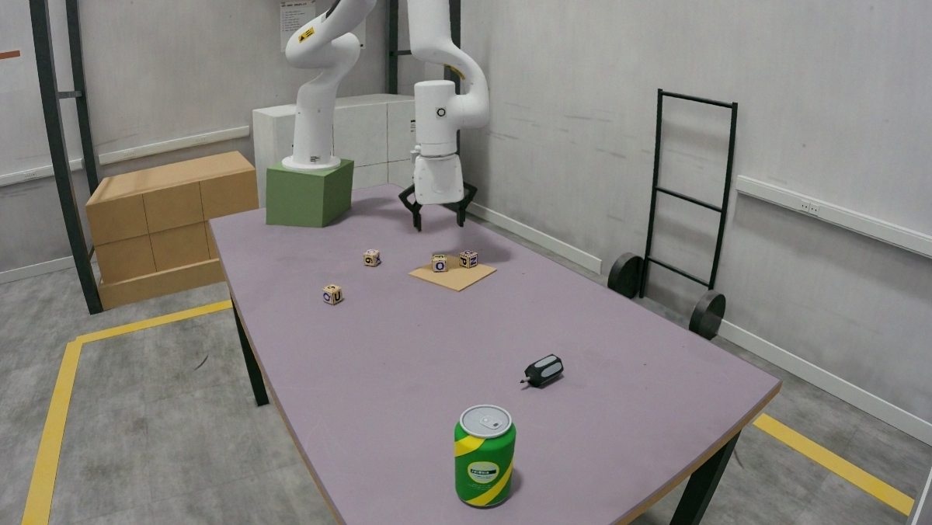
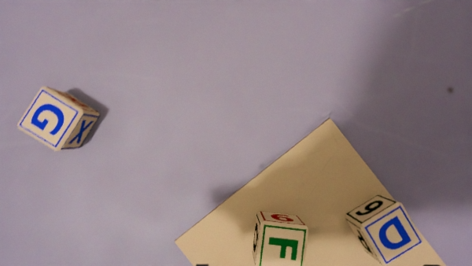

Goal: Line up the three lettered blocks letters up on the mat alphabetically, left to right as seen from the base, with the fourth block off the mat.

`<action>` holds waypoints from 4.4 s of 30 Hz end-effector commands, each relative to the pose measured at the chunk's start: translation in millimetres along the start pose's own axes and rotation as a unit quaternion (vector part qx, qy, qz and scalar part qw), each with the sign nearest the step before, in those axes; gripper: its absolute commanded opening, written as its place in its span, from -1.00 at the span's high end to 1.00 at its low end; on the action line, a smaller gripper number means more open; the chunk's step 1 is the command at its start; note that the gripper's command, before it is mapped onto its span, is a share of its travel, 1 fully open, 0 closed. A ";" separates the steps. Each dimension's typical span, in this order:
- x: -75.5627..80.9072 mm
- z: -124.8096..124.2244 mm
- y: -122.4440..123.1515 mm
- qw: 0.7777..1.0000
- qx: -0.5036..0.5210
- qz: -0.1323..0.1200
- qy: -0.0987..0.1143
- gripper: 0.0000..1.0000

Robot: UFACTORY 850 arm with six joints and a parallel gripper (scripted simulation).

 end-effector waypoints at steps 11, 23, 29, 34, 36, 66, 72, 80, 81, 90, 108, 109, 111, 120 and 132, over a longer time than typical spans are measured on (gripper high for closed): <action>0.9 -1.9 1.1 0.998 -0.058 0.002 -0.013 -0.30; 0.9 -1.9 1.1 0.998 -0.058 0.002 -0.013 -0.30; 0.9 -1.9 1.1 0.998 -0.058 0.002 -0.013 -0.30; 0.9 -1.9 1.1 0.998 -0.058 0.002 -0.013 -0.30; 0.8 -1.9 1.1 0.998 -0.058 0.002 -0.013 -0.30; -24.8 -1.7 1.6 0.998 -0.058 0.002 -0.014 -0.30; -32.6 -1.7 1.7 0.998 -0.058 0.002 -0.015 -0.30; -42.0 -1.6 1.8 0.998 -0.058 0.002 -0.015 -0.30; -43.1 -1.6 1.8 0.998 -0.058 0.002 -0.015 -0.30; -48.4 -1.6 1.9 0.998 -0.058 0.002 -0.015 -0.30; -50.1 -1.6 2.0 0.998 -0.058 0.002 -0.015 -0.30; -50.1 -1.6 2.0 0.998 -0.058 0.002 -0.015 -0.30; -50.5 -1.6 1.9 0.998 -0.058 0.002 -0.015 -0.30; -62.2 -2.0 1.9 0.998 -0.058 0.002 -0.015 -0.30; -81.5 -2.5 1.7 0.998 -0.058 0.002 -0.015 -0.30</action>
Point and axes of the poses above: the point where the finger pads meet when closed, its own x axis back along the fingers, its own z axis across the jaws, y = z × x, the point moved 4 cm from there along x, back along the fingers, and after that the axes turned 8 degrees about x, right-handed, at the moved point
